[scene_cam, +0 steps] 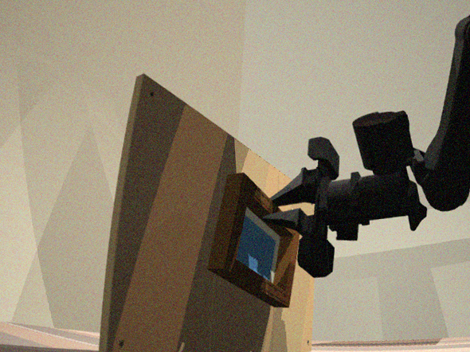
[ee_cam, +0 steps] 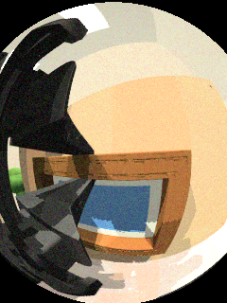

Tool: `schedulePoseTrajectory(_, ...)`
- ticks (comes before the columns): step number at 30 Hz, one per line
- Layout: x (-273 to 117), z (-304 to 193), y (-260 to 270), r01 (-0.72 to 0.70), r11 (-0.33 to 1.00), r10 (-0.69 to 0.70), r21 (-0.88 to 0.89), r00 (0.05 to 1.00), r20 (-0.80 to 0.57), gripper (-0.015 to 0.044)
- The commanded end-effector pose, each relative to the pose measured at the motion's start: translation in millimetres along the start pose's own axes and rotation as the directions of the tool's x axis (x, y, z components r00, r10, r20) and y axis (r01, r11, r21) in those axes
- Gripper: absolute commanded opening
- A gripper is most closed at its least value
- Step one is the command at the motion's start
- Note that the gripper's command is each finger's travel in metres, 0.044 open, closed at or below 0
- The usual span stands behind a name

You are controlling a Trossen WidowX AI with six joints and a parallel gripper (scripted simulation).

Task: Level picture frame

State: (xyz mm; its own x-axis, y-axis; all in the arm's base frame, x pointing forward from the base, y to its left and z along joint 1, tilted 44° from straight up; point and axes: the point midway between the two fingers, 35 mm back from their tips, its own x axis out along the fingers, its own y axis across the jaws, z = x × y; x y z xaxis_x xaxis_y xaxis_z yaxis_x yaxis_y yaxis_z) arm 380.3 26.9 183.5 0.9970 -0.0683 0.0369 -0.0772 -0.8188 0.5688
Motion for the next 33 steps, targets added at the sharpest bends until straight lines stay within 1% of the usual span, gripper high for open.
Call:
schedulePoseTrajectory(1,0.1,-0.6,-0.1,0.002,1.000,-0.002,0.002,1.000,-0.002,0.0000)
schedulePoseTrajectory(33,0.1,0.1,9.1,0.001,1.000,-0.001,0.001,1.000,-0.002,0.0000)
